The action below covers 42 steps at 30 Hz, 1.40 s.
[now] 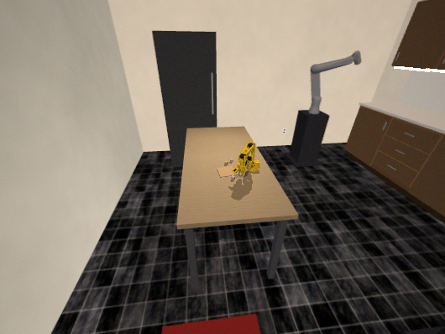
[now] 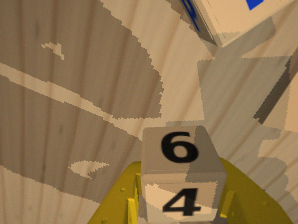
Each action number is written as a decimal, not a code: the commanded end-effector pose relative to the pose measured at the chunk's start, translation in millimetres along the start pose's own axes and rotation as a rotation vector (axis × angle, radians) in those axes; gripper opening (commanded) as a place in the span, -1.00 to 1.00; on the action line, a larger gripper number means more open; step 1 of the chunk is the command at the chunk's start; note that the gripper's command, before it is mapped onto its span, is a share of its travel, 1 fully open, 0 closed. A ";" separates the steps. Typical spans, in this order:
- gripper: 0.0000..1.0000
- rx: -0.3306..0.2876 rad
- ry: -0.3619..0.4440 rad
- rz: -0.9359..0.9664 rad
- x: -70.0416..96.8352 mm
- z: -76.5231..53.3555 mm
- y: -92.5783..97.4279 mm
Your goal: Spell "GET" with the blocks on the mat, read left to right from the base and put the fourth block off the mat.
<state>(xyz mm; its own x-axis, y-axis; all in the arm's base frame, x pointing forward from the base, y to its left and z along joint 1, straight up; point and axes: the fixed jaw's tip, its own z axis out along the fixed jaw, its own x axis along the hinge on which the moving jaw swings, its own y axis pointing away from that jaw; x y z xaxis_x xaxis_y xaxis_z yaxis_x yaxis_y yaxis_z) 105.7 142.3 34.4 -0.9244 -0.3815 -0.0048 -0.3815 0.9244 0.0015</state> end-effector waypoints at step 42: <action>-1.00 -0.027 -0.047 0.000 -6.5 7.8 4.5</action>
<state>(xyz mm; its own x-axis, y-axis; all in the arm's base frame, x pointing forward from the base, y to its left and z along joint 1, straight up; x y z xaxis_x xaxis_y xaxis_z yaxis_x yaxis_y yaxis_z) 105.8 142.4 19.7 -0.9244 -0.3815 -0.0048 -0.3815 0.9244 0.0015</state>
